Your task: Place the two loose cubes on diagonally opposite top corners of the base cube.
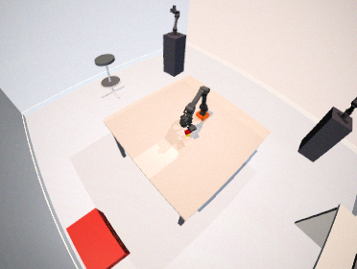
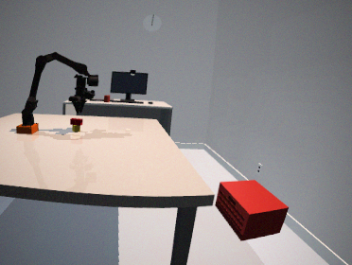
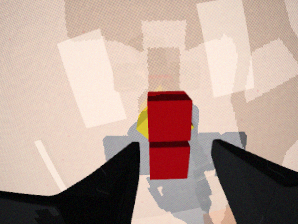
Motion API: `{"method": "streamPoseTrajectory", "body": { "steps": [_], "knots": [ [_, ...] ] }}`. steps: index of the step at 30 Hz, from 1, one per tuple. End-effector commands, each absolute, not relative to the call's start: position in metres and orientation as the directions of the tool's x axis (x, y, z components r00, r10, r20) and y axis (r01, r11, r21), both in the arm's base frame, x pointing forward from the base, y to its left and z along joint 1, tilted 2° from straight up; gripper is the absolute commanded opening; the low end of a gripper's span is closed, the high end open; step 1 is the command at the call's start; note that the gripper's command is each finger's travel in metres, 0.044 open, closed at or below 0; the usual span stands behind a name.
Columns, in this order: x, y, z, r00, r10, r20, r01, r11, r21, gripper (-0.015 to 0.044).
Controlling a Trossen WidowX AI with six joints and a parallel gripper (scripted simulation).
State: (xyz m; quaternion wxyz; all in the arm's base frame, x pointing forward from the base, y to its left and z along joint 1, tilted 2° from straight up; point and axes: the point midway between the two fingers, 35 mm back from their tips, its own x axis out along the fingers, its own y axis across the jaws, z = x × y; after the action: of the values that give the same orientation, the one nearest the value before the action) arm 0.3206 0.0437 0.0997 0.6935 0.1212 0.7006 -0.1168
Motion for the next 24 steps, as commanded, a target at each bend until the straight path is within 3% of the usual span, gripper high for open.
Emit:
{"method": "streamPoseTrajectory", "body": {
  "steps": [1, 9, 16, 24],
  "knots": [
    [0.321, 0.043, 0.108, -0.002, 0.009, -1.0, 0.331, 0.944, 0.007, 0.0205],
    [0.321, 0.043, 0.116, -0.002, 0.009, -1.0, 0.331, 0.944, 0.007, 0.0205],
    [0.311, 0.071, 0.114, -0.011, -0.005, -1.0, 0.31, 0.951, -0.008, 0.0389],
    [0.274, 0.157, 0.118, -0.009, 0.01, -1.0, 0.322, 0.947, 0.006, 0.04]
  ]
}}
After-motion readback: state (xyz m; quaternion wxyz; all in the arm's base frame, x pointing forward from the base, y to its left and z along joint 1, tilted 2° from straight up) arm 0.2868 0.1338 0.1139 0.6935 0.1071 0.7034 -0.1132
